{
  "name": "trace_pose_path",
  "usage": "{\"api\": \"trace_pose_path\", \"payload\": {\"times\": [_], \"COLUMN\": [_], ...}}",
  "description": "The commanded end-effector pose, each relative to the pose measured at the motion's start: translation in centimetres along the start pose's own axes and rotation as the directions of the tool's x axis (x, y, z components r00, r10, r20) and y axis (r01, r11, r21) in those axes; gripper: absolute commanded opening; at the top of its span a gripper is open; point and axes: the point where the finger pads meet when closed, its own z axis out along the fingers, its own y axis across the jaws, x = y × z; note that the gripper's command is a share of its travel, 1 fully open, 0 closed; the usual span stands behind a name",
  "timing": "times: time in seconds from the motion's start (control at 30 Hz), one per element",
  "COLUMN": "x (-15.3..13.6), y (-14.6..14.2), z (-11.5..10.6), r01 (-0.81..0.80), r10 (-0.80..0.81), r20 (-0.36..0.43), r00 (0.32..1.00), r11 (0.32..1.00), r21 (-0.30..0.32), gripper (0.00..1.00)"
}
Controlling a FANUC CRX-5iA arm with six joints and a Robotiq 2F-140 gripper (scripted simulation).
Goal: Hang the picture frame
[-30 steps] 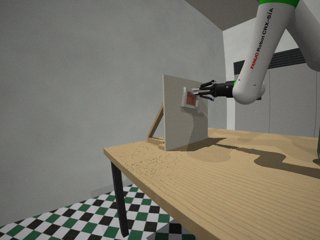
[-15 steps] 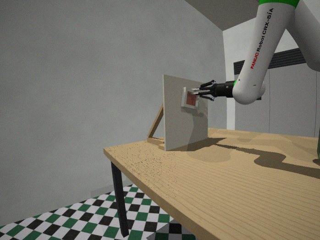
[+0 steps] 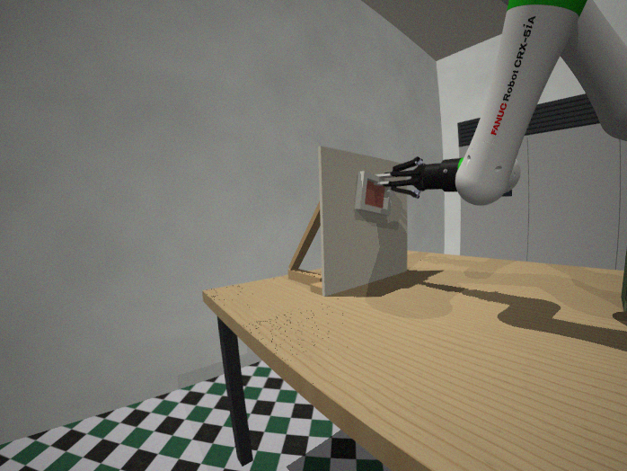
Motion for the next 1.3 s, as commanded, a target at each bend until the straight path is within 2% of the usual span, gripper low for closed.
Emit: {"api": "trace_pose_path", "payload": {"times": [0.0,1.27], "x": [0.0,0.7], "y": [0.03,0.03], "z": [0.01,0.01], "r01": [0.001,0.131], "r10": [-0.001,-0.131], "r20": [0.0,-0.007], "r00": [1.0,0.991], "r11": [1.0,0.991], "r21": [0.0,-0.001], "gripper": [0.0,0.0]}}
